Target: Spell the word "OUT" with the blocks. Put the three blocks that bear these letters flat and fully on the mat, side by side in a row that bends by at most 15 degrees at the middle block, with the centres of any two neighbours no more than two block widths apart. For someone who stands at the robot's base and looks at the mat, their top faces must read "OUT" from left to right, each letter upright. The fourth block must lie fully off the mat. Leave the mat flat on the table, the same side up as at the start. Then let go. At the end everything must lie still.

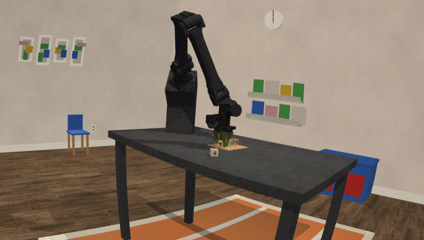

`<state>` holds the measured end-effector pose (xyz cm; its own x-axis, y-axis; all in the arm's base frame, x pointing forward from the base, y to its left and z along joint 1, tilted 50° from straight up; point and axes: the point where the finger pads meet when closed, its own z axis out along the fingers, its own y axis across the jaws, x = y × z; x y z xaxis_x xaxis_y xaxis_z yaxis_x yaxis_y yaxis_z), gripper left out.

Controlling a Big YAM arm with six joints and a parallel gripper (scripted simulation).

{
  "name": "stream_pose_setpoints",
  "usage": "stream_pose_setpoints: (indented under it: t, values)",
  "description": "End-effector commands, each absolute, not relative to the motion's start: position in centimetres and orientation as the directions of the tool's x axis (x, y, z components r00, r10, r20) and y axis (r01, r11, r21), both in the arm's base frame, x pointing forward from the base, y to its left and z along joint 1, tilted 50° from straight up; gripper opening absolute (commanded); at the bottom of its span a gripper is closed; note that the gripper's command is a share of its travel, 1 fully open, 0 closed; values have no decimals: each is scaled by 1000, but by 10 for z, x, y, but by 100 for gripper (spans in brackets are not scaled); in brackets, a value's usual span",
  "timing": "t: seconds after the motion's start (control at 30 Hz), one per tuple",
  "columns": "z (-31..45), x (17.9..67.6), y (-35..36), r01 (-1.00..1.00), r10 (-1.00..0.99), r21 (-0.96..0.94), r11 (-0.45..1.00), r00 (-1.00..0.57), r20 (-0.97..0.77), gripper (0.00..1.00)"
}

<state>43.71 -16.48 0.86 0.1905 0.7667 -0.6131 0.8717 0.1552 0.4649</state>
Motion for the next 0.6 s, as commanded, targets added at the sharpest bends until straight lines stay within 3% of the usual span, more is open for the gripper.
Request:
stream_pose_setpoints:
  t: [0.0, 0.4, 0.57]
  values:
    - [6, 439, -169, 872, 762, 462, 160, 188, -619, 28]
    - [6, 439, -169, 872, 762, 462, 160, 188, -619, 44]
    - [6, 439, -169, 872, 762, 462, 160, 188, -619, 44]
